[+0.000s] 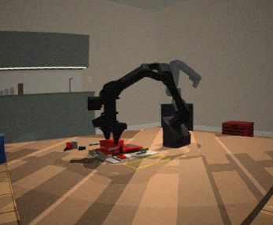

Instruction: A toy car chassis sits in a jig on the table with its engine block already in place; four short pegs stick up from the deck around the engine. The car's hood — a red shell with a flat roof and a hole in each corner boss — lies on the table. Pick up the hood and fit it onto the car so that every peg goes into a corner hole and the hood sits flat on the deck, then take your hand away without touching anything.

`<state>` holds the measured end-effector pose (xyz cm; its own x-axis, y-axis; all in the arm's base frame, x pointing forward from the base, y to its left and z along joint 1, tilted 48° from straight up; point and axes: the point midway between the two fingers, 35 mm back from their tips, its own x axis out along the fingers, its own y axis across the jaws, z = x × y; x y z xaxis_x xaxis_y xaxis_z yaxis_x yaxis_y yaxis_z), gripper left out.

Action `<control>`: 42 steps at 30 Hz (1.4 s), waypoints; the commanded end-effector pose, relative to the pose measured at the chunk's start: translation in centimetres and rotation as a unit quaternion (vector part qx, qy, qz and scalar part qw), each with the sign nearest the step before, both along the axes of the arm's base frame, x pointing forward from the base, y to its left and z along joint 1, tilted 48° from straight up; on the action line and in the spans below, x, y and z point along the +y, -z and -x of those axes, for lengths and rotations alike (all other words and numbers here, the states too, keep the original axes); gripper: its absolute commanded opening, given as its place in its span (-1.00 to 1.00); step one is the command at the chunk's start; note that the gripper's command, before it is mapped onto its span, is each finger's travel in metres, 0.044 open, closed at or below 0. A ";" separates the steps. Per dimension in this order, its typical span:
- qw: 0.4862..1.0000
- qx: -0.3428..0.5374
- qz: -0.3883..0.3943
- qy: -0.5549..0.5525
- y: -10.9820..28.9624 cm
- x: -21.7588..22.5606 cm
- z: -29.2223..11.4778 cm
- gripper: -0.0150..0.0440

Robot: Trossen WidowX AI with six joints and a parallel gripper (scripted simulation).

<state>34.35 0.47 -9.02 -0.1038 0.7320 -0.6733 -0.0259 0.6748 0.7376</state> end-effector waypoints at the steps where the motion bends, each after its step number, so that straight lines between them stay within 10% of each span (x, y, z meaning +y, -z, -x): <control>1: 1.000 -0.005 0.002 -0.001 -0.1 -0.3 -0.2 -0.49; 42: 1.000 -0.004 0.001 0.000 1.2 1.1 -0.1 -0.49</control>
<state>34.54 1.38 -10.10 -0.0979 0.7285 -0.6780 -0.0387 0.6779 0.7341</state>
